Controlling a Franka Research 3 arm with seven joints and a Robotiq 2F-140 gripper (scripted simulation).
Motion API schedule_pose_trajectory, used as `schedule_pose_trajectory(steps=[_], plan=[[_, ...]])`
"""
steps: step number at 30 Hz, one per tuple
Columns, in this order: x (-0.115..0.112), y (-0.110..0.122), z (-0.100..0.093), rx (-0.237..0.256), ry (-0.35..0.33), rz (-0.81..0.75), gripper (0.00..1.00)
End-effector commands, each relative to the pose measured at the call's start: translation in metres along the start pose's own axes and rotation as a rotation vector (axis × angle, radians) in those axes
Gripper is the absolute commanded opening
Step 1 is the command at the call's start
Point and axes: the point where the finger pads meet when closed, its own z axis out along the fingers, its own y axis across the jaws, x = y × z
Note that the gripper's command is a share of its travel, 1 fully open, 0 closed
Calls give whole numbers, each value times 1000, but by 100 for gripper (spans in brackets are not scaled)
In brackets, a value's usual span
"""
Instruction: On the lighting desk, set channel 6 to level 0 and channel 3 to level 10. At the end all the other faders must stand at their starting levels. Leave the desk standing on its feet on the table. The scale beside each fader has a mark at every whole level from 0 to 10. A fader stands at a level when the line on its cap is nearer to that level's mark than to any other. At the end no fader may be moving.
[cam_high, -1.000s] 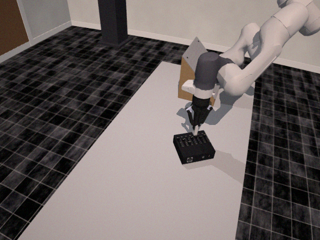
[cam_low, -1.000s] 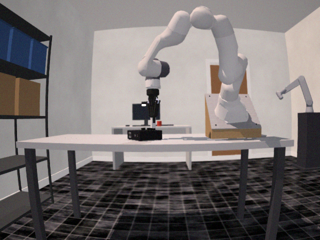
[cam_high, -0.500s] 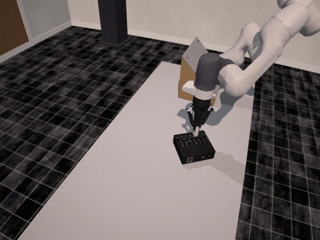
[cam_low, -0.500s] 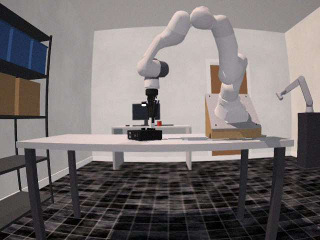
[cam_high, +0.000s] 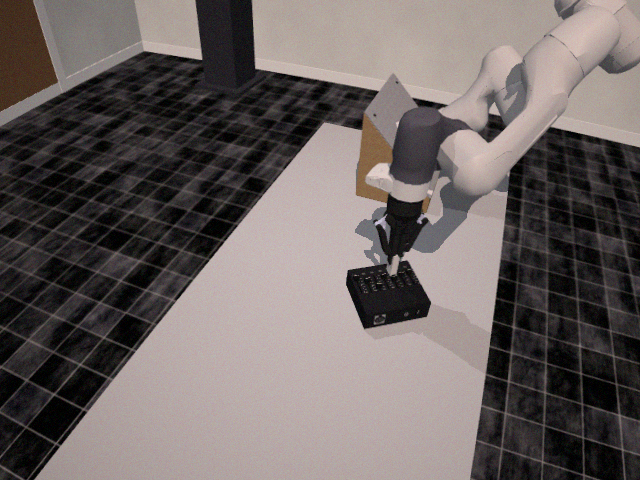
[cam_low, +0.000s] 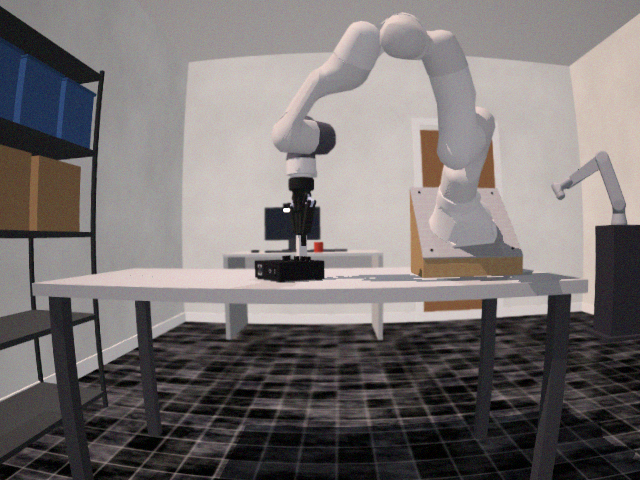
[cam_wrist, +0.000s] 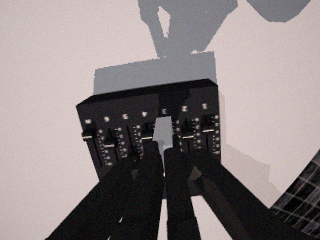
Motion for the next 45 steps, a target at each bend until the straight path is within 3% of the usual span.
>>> schedule_pose_trajectory(steps=[1, 45], plan=[[-3, 1, 1, -4, 2, 6, 0], [-21, 1, 1, -4, 2, 6, 0]])
